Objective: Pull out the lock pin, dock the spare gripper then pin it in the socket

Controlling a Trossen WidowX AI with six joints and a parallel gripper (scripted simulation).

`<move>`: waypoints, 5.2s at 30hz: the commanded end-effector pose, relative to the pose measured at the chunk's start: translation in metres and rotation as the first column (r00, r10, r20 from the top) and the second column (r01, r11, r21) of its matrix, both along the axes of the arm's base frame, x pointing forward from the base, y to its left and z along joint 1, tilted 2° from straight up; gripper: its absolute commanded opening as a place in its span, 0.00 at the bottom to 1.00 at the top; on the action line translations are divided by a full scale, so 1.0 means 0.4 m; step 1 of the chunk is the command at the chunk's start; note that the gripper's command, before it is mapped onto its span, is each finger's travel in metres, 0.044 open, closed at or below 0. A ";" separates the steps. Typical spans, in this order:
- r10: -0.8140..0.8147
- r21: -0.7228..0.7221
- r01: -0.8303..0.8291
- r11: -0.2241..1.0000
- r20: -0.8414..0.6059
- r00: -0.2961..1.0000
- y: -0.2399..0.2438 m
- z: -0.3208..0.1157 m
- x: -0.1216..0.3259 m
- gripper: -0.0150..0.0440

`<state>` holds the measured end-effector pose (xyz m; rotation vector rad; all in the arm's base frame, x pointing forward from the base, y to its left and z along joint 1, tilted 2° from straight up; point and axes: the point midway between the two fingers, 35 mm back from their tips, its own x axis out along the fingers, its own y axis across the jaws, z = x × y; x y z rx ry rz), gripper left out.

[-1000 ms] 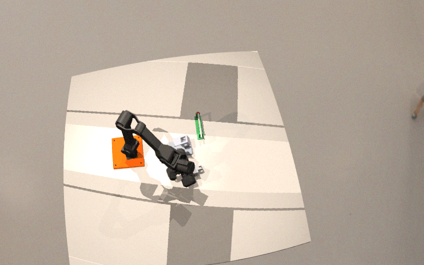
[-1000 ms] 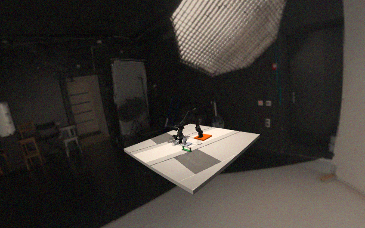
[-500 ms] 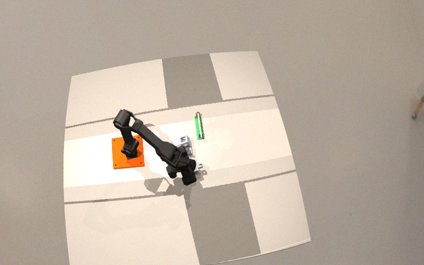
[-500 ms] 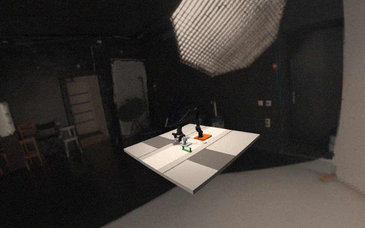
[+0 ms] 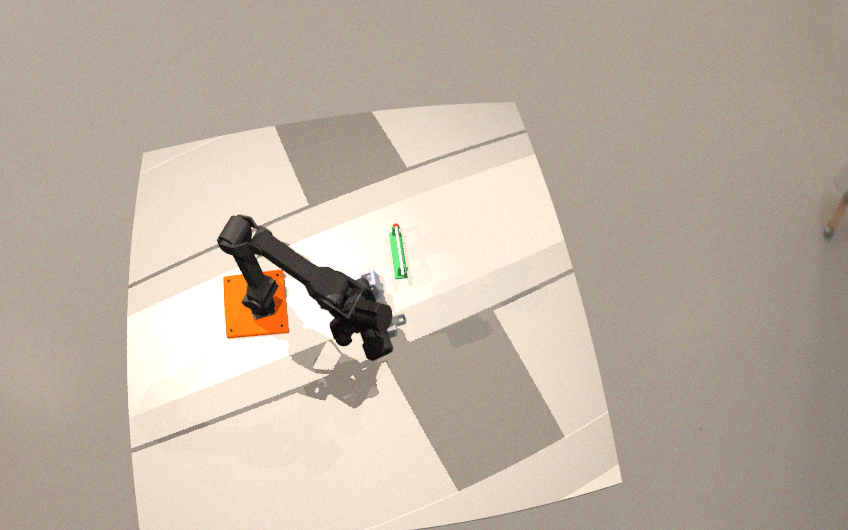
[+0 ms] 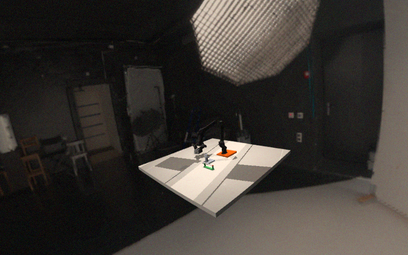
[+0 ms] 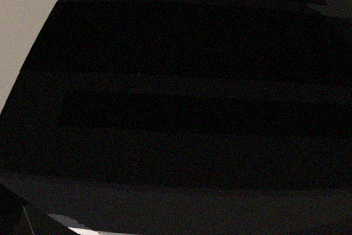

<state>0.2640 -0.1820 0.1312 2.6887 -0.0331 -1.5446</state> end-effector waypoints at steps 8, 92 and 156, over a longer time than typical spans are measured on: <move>0.002 -0.008 -0.001 1.000 0.007 1.000 0.006 0.043 -0.004 0.25; 0.956 -0.495 -0.839 -0.225 -0.278 -0.092 0.157 0.030 -0.046 0.25; 0.237 -0.441 0.333 -0.833 -0.830 -0.505 0.263 0.072 -0.073 0.25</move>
